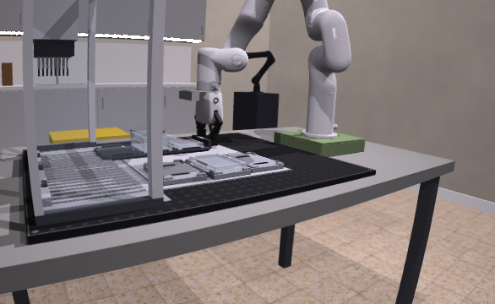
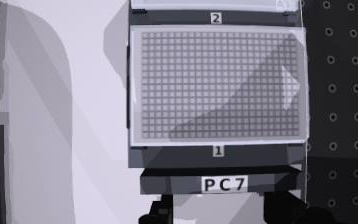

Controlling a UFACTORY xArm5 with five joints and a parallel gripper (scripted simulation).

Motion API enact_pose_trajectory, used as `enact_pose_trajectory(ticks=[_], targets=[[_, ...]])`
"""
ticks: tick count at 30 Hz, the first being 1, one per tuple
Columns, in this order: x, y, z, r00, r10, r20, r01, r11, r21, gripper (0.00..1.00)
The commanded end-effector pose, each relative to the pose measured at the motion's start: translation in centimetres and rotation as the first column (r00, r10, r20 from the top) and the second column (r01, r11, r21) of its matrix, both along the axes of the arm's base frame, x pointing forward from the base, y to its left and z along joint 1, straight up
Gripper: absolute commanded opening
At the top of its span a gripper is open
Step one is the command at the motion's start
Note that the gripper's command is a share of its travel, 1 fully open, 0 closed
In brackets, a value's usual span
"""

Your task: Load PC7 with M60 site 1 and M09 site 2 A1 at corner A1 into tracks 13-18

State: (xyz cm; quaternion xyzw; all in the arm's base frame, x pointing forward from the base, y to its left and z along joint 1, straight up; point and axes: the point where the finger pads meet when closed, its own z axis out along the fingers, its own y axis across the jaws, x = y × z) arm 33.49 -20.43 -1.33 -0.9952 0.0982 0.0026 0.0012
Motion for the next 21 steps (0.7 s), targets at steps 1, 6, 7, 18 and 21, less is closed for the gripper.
enact_pose_trajectory(ticks=[1, 6, 7, 18, 21], targets=[[0.4, -0.1, 0.1, 1.000, 0.000, 0.003, 0.000, 1.000, -0.002, 0.81], [0.8, -0.2, 0.1, 1.000, 0.000, 0.003, 0.000, 1.000, -0.002, 0.81], [0.9, -0.2, 0.1, 1.000, 0.000, 0.003, 0.000, 1.000, -0.002, 0.81], [1.8, -0.4, 0.1, 1.000, 0.000, 0.004, 0.000, 1.000, -0.001, 0.81], [2.1, -0.5, 0.1, 1.000, 0.000, 0.004, 0.000, 1.000, -0.001, 0.81]])
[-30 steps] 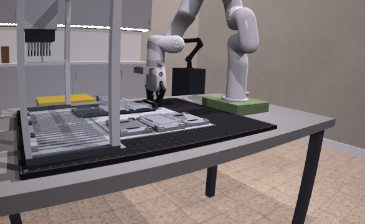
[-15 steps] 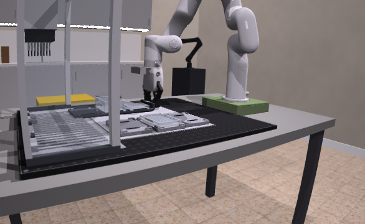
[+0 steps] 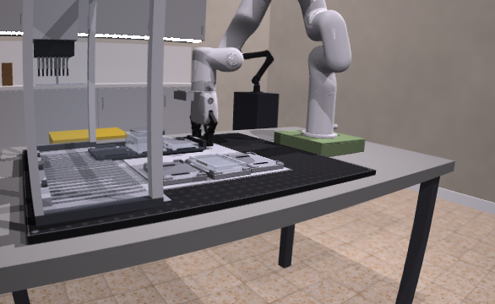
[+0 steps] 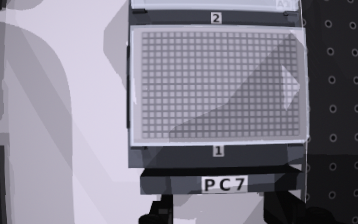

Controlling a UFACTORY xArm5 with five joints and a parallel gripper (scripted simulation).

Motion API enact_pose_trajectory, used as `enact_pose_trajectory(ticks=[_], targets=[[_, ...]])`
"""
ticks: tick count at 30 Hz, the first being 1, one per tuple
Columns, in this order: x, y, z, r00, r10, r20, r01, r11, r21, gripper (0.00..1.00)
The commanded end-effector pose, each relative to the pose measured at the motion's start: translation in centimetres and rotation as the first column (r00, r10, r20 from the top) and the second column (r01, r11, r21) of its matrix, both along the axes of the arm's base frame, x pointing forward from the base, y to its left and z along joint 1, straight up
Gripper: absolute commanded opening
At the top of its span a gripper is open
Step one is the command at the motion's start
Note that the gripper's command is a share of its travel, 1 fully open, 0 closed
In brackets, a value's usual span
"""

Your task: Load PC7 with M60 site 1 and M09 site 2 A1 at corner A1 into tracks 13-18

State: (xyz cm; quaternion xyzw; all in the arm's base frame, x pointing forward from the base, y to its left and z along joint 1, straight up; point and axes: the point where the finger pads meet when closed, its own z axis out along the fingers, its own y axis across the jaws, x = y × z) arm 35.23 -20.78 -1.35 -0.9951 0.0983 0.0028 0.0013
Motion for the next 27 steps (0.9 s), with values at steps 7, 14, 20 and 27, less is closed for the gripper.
enact_pose_trajectory(ticks=[7, 14, 20, 27], targets=[[1.1, -0.3, 0.1, 1.000, 0.000, 0.004, 0.000, 1.000, -0.001, 0.81], [1.6, -0.4, 0.1, 1.000, 0.000, 0.004, 0.000, 1.000, -0.001, 0.81], [2.1, -0.5, 0.1, 1.000, 0.000, 0.004, 0.000, 1.000, -0.001, 0.81], [2.8, -0.6, 0.1, 1.000, 0.000, 0.004, 0.000, 1.000, -0.001, 0.81]])
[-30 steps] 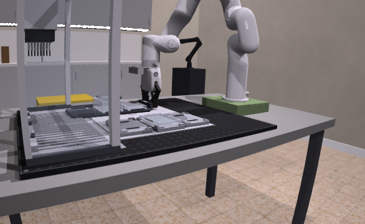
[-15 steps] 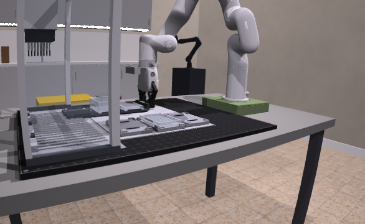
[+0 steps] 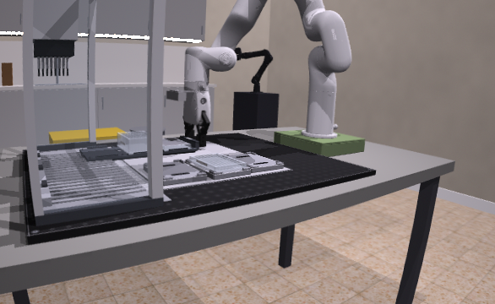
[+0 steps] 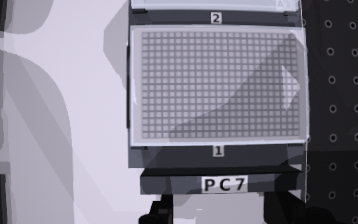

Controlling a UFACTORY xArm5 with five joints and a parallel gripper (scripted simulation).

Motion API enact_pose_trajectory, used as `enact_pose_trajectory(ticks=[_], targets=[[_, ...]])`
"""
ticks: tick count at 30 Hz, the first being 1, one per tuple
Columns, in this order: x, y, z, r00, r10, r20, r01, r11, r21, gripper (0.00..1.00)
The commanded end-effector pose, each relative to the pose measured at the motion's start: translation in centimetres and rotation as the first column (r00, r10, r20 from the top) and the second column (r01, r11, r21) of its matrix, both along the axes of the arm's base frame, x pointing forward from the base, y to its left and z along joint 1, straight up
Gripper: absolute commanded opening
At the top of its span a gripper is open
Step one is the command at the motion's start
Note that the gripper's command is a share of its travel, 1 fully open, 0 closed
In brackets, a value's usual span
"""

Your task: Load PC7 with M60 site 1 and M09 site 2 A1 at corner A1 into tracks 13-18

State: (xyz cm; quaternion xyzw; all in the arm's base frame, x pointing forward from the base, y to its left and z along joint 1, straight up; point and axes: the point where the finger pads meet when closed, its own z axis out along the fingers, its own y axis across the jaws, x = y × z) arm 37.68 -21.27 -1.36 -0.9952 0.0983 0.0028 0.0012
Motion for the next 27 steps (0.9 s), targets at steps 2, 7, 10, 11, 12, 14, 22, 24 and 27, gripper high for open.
enact_pose_trajectory(ticks=[2, 7, 10, 11, 12, 14, 22, 24, 27], targets=[[0.4, -0.1, 0.1, 1.000, 0.000, 0.004, 0.000, 1.000, -0.001, 0.81], [0.9, -0.2, 0.1, 1.000, 0.000, 0.004, 0.000, 1.000, -0.001, 0.81], [1.2, -0.3, 0.1, 1.000, 0.000, 0.004, 0.000, 1.000, -0.001, 0.81], [1.3, -0.3, 0.1, 1.000, 0.000, 0.004, 0.000, 1.000, -0.001, 0.81], [1.4, -0.3, 0.1, 1.000, 0.000, 0.004, 0.000, 1.000, -0.001, 0.81], [1.6, -0.4, 0.1, 1.000, 0.000, 0.004, 0.000, 1.000, -0.001, 0.81], [2.2, -0.5, 0.1, 1.000, 0.000, 0.004, 0.000, 1.000, -0.001, 0.81], [2.3, -0.5, 0.1, 1.000, 0.000, 0.004, 0.000, 1.000, -0.001, 0.81], [2.6, -0.6, 0.1, 1.000, 0.000, 0.004, 0.000, 1.000, -0.001, 0.81]])
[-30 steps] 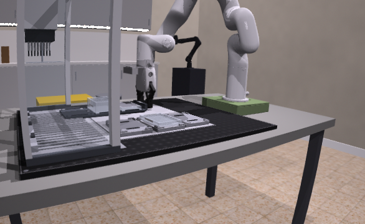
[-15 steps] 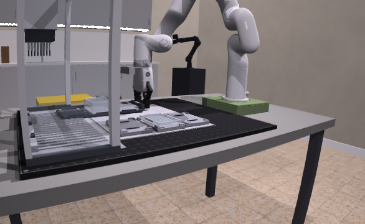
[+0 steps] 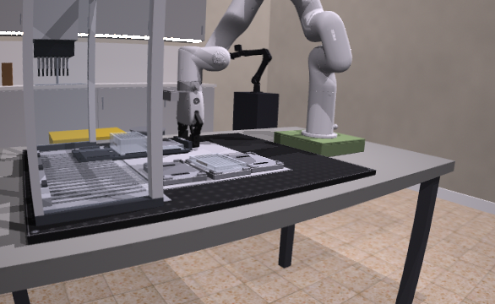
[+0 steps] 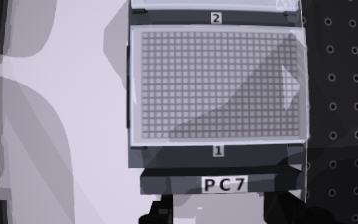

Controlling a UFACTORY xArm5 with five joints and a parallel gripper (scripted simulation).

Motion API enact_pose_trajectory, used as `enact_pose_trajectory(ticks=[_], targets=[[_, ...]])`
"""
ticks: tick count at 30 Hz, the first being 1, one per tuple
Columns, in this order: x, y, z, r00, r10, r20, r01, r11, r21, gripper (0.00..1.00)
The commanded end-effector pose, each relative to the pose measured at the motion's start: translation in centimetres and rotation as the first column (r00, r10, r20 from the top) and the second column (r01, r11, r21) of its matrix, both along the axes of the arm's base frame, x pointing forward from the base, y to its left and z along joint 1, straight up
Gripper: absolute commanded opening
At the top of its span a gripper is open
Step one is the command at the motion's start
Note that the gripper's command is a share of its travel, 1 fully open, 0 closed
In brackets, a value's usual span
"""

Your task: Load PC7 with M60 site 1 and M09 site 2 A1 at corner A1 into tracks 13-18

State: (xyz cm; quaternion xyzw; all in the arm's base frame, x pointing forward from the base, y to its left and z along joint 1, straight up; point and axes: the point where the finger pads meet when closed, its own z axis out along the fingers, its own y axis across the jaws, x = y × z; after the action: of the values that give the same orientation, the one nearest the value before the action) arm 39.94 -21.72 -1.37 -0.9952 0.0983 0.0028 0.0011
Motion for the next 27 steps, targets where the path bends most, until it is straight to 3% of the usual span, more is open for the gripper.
enact_pose_trajectory(ticks=[1, 27], targets=[[0.5, -0.1, 0.1, 1.000, 0.000, 0.004, 0.000, 1.000, -0.001, 0.81], [2.6, -0.6, 0.1, 1.000, 0.000, 0.005, 0.000, 1.000, -0.001, 0.81]])
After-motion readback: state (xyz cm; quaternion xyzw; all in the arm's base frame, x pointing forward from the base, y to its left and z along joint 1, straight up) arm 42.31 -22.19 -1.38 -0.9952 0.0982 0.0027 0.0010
